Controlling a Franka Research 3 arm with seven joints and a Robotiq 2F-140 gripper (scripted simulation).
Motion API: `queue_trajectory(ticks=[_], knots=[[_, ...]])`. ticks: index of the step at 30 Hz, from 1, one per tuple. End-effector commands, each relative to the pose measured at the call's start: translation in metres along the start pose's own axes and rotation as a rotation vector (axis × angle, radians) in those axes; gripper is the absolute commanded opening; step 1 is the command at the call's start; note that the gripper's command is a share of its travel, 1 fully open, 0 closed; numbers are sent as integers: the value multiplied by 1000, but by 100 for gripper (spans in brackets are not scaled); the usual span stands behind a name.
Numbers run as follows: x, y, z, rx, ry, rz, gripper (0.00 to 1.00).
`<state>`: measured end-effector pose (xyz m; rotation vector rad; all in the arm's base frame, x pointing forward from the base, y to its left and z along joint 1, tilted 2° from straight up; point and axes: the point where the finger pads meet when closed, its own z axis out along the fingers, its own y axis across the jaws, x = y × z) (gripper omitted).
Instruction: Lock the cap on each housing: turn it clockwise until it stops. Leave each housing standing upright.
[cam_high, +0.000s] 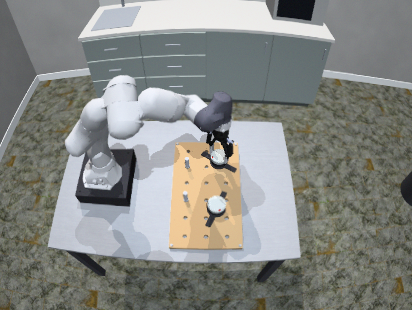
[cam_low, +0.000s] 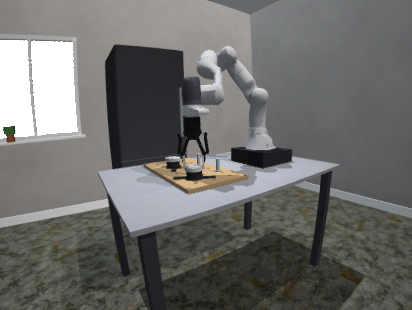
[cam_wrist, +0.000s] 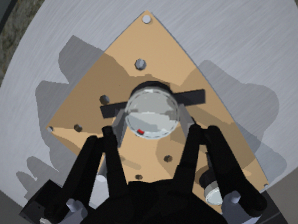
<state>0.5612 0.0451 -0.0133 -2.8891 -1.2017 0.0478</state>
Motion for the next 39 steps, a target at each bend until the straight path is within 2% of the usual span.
queue_trajectory(ticks=[1, 39], knots=[[-5, 4, 0, -2, 0, -15, 10], [-50, 37, 0, -2, 0, -15, 10]])
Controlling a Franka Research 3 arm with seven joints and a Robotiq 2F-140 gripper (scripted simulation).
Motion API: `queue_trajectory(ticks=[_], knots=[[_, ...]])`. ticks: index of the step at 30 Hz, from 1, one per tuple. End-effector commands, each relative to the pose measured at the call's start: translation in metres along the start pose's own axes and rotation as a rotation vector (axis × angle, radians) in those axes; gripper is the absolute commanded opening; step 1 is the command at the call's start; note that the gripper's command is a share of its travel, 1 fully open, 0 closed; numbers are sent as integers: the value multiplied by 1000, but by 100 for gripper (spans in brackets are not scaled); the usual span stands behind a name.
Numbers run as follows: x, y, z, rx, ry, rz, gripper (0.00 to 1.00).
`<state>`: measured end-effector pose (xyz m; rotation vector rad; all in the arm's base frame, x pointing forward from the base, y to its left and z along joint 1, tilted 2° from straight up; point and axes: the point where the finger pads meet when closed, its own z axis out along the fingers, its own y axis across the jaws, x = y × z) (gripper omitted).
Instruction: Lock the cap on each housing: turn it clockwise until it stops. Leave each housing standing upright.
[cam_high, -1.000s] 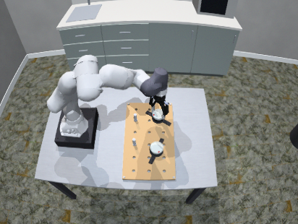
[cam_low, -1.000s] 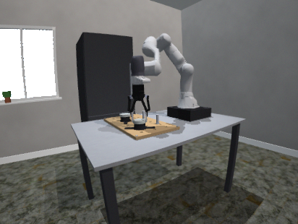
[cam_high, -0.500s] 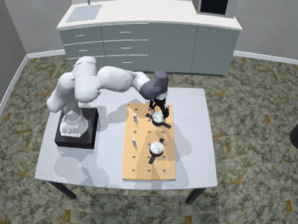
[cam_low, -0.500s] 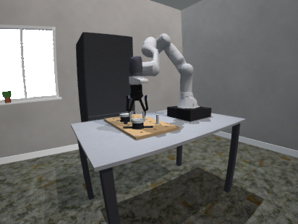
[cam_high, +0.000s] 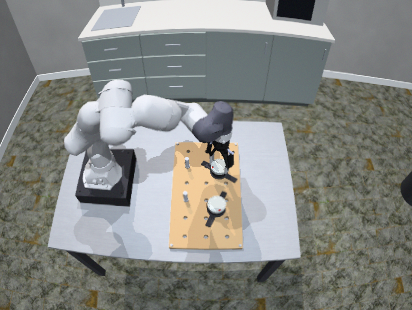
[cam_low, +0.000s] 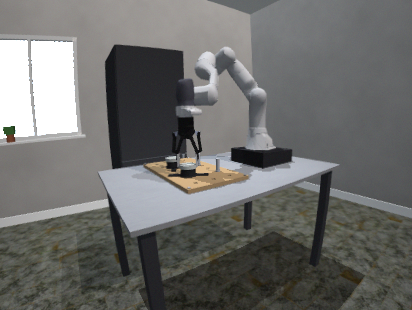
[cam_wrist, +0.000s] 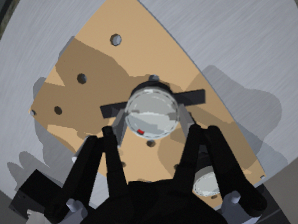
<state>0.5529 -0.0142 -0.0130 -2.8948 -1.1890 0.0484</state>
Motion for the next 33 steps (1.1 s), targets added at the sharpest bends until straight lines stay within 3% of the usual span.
queue_trajectory(ticks=[1, 33], knots=[[-3, 2, 0, -2, 1, -24, 10], [-38, 28, 0, -2, 1, -24, 10]])
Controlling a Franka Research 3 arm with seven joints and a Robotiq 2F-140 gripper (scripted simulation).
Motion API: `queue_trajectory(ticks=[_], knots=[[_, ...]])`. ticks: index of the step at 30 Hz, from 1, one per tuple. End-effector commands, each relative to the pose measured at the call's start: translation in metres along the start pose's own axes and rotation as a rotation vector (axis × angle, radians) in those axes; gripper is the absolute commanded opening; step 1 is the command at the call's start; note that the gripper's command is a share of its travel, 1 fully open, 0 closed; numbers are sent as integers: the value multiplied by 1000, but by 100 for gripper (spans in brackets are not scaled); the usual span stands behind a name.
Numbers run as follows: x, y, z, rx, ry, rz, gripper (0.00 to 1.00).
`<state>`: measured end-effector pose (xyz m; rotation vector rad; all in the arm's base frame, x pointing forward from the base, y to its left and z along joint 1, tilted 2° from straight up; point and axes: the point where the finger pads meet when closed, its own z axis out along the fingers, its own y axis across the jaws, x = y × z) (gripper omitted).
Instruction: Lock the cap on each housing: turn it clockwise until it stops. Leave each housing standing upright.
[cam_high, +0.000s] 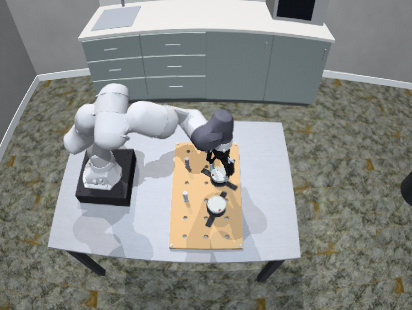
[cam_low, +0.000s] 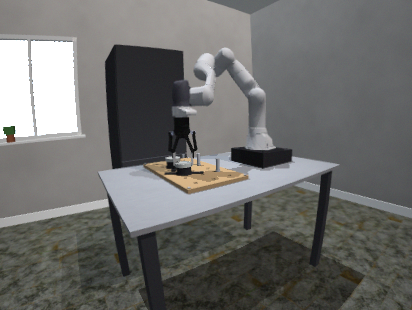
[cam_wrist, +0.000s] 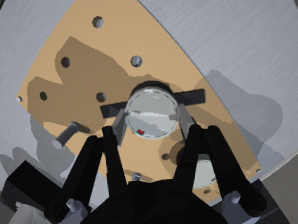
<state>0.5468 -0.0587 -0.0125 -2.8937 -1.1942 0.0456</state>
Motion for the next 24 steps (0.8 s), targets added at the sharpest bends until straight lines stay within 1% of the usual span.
queue_trajectory(ticks=[1, 24], knots=[[-2, 1, 0, 0, 0, -21, 10], [-13, 9, 0, 0, 0, -21, 10]])
